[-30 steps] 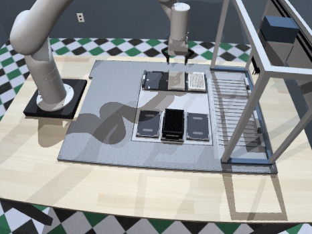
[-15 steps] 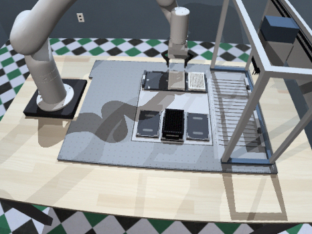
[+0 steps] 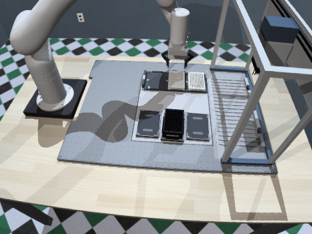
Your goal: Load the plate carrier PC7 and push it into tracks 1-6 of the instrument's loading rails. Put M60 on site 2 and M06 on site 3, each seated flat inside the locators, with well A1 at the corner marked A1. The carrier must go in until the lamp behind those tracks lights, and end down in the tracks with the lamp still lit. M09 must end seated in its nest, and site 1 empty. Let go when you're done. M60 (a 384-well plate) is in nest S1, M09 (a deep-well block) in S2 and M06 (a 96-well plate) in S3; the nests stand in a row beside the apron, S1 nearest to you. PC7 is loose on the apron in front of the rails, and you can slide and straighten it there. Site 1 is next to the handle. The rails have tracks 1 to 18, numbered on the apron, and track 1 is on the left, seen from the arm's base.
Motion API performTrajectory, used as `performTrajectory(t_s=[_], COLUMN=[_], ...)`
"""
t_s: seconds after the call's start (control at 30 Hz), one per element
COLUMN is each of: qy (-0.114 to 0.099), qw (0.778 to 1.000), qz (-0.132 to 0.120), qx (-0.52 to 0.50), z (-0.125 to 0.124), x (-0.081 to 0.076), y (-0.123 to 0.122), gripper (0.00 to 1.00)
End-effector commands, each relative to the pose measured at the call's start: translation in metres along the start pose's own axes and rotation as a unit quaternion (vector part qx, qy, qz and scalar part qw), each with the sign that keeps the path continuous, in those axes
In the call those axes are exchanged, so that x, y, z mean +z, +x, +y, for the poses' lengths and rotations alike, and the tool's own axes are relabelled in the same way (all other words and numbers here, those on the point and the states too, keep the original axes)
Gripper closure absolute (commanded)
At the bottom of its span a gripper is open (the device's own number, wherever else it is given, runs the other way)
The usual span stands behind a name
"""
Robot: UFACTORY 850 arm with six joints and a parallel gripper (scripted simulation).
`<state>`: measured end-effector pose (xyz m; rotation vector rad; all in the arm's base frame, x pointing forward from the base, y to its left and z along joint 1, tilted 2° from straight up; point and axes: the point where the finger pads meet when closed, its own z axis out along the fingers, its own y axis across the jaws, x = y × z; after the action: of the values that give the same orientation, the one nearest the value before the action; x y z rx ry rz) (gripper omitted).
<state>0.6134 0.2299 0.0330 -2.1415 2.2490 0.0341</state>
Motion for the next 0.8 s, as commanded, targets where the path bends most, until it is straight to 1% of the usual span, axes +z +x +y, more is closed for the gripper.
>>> performTrajectory(t_s=[0.0,0.77], qy=[0.001,0.001], qw=[1.0,1.0], qz=[0.0,0.0], qx=[0.0,0.0], z=[-0.001,-0.001], x=[0.002,0.016], y=[0.0,0.0], gripper=[0.0,0.0])
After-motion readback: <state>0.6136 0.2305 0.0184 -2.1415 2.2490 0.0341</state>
